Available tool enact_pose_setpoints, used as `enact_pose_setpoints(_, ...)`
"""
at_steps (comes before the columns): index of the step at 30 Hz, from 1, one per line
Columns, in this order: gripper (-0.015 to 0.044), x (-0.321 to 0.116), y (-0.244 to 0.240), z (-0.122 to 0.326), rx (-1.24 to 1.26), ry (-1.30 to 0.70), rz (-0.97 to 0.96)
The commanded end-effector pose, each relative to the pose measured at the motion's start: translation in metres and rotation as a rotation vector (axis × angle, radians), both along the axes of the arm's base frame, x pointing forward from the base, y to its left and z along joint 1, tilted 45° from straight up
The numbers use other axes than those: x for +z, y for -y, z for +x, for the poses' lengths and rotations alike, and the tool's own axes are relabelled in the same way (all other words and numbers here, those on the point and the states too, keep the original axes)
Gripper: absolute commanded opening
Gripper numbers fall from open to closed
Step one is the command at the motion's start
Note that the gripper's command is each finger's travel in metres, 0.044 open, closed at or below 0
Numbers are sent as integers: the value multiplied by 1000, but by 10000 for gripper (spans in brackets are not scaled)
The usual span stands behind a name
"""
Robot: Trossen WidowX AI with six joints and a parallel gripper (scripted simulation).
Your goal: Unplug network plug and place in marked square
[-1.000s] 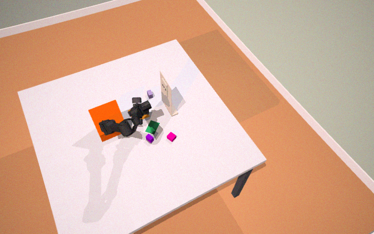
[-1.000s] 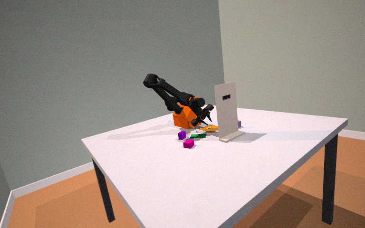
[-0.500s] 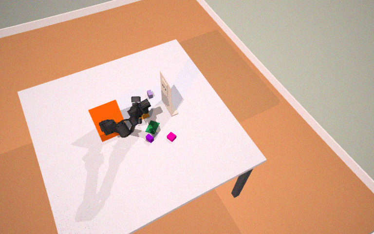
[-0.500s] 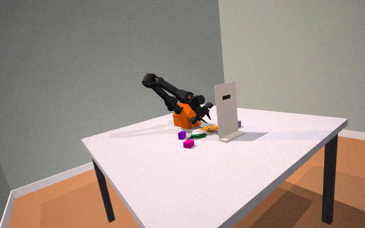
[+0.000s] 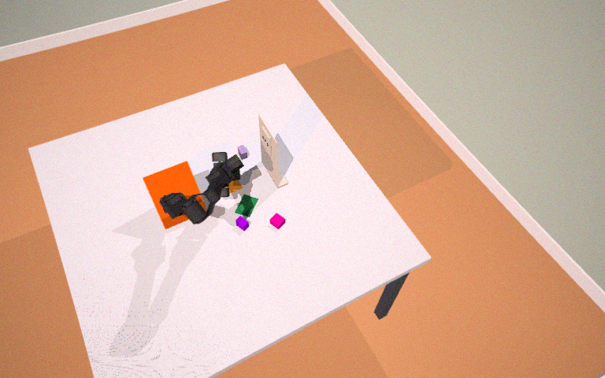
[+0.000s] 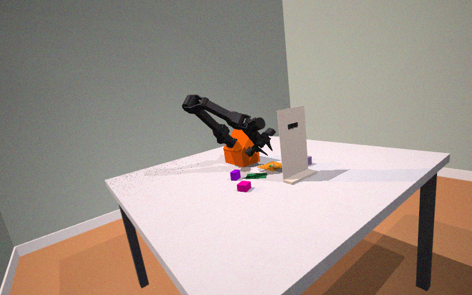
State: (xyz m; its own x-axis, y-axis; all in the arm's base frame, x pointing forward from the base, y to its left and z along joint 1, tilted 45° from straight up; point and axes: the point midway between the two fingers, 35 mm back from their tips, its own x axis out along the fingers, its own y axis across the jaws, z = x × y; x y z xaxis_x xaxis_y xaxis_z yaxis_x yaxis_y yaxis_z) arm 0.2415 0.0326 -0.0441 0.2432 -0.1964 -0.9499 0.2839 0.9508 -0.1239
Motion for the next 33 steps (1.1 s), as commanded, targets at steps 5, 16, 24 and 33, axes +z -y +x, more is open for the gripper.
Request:
enact_pose_setpoints(5, 156, 13, -11, 3, 0, 13, 2)
enact_pose_setpoints(16, 156, 27, -23, 0, 0, 13, 2)
enact_pose_setpoints(24, 156, 37, -31, -3, 0, 14, 1)
enact_pose_setpoints(33, 156, 43, -39, -4, 1, 2, 1)
